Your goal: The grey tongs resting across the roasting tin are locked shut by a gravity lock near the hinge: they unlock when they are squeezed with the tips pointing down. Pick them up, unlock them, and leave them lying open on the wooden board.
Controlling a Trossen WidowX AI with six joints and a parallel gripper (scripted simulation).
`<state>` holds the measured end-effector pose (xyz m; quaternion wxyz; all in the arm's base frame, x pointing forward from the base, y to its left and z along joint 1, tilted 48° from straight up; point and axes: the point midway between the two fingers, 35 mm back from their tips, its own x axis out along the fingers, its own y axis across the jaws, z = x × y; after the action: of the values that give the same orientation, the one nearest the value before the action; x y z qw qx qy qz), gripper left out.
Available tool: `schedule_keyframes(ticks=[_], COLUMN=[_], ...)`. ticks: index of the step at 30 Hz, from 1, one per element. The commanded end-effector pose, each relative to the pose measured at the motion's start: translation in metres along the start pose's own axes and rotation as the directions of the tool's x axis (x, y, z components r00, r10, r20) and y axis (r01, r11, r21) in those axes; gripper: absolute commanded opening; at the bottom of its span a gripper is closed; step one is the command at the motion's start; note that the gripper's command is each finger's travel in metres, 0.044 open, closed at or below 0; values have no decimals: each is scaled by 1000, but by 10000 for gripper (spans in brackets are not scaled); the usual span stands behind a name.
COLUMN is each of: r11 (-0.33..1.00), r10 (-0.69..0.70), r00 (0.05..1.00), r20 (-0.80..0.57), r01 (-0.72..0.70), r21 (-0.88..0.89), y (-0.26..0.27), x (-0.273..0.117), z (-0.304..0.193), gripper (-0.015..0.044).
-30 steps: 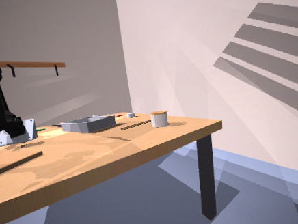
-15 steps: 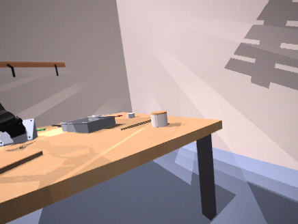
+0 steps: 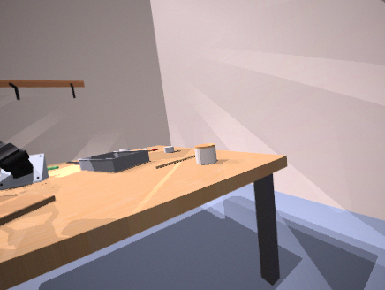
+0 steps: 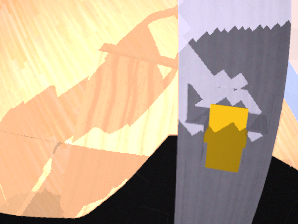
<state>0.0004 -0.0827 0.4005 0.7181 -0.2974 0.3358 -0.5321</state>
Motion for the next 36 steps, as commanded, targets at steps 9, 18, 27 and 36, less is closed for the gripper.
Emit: schedule_keyframes(ticks=[9,18,27,36], r11=[998,993,982,962], r10=[-24,-38,-51,-63], r00=[984,954,915,868], r20=[178,296,401,493], r01=[13,2,-28,-79], r21=[63,121,189,262], y=[-6,-13,-21,-30], x=[-17,-27,-32,-32], z=[-4,-11,-22,-36], gripper=[-150,-150,-150,-150])
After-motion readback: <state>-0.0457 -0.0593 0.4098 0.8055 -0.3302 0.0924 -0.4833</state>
